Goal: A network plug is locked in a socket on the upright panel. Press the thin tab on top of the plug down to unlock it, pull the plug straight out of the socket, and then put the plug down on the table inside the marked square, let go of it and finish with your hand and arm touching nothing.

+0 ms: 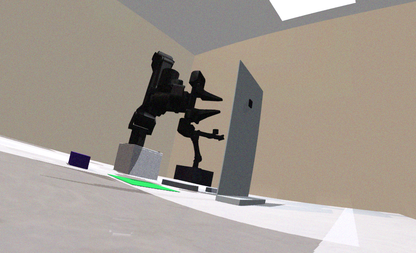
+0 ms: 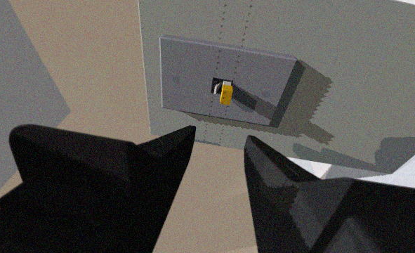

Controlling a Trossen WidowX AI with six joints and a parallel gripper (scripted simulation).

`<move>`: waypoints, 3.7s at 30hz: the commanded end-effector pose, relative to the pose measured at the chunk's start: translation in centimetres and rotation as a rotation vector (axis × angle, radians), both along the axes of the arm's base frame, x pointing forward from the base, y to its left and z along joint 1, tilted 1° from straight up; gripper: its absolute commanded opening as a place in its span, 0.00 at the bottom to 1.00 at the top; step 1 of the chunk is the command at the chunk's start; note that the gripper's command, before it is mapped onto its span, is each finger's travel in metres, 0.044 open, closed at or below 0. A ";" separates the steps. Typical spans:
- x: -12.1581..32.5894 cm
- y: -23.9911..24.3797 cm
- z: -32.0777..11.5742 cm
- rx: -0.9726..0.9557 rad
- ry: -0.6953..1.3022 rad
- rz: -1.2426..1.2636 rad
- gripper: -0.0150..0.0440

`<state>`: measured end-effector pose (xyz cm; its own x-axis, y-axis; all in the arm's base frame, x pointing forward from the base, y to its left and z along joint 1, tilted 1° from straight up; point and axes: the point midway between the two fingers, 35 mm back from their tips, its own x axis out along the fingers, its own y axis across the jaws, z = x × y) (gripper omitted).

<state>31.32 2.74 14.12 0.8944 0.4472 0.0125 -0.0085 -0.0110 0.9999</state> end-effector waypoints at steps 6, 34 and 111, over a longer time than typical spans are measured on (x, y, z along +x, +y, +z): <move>1.1 0.2 0.0 0.006 -0.002 -0.002 0.52; 5.5 1.1 0.2 0.007 -0.006 -0.002 0.52; 3.0 0.6 0.1 0.007 -0.004 -0.002 0.25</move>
